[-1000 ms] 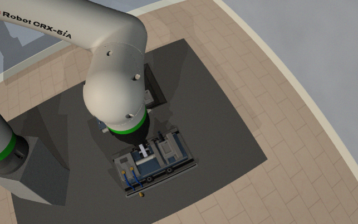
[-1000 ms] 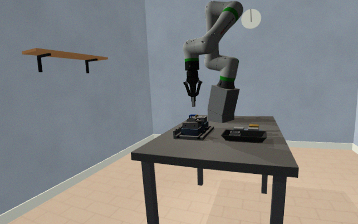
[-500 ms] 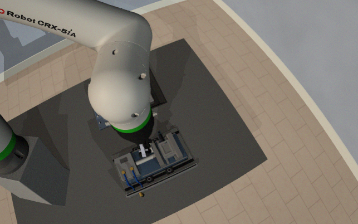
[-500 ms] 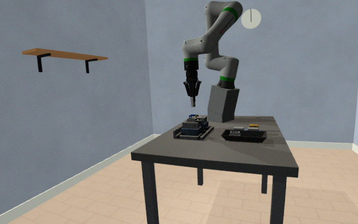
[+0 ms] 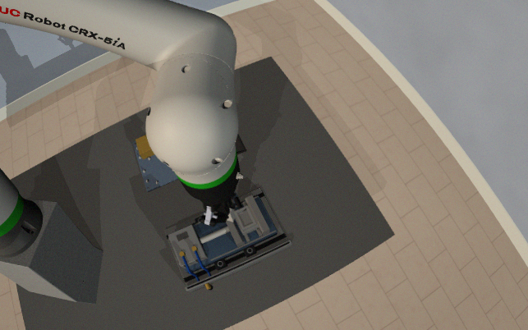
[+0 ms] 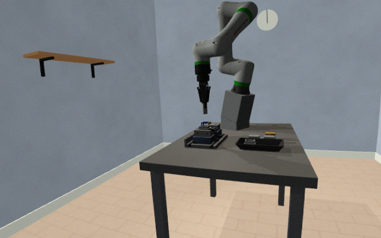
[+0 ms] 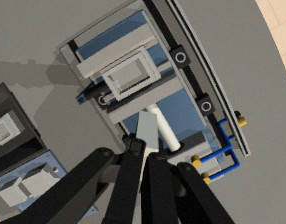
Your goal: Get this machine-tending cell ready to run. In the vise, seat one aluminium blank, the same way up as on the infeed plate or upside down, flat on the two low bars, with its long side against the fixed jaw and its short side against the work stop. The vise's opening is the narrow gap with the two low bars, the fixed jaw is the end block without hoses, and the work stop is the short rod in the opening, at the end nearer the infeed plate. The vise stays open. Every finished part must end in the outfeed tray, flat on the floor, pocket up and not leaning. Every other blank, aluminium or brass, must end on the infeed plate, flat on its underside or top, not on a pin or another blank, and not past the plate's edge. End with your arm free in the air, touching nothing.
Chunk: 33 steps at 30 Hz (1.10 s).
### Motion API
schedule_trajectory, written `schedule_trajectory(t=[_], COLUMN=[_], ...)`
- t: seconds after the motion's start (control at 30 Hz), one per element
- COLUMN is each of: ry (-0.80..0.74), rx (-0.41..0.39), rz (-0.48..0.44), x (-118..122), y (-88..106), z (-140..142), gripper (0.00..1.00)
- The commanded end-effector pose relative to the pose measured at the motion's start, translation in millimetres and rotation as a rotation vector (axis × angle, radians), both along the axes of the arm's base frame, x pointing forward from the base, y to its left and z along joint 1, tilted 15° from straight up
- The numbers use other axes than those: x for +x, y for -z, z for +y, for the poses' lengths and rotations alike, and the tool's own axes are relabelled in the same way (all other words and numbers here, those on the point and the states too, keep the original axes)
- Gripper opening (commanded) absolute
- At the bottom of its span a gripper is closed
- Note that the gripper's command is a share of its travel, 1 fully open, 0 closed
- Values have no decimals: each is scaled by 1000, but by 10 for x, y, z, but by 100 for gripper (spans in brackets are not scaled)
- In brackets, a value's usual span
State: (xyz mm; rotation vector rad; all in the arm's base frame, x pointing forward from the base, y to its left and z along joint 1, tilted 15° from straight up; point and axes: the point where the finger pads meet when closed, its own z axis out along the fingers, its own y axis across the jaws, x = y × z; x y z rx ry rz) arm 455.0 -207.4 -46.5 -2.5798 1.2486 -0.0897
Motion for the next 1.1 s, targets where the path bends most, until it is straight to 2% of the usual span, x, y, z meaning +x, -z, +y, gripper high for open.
schedule_trajectory(t=[0.0, 0.23, 0.3, 0.33, 0.67, 0.9, 0.93, 1.07], ry=[160, 383, 383, 467, 777, 812, 812, 812], rx=[17, 56, 56, 70, 125, 131, 131, 131], rz=[46, 95, 95, 113, 181, 188, 188, 188], x=[71, 173, 173, 212, 353, 368, 368, 368], y=[-12, -26, -26, -32, -51, -53, -53, -53], z=[-8, -17, -17, -20, -29, -30, -30, -30], gripper=[0, 0, 0, 0, 0, 0, 40, 40])
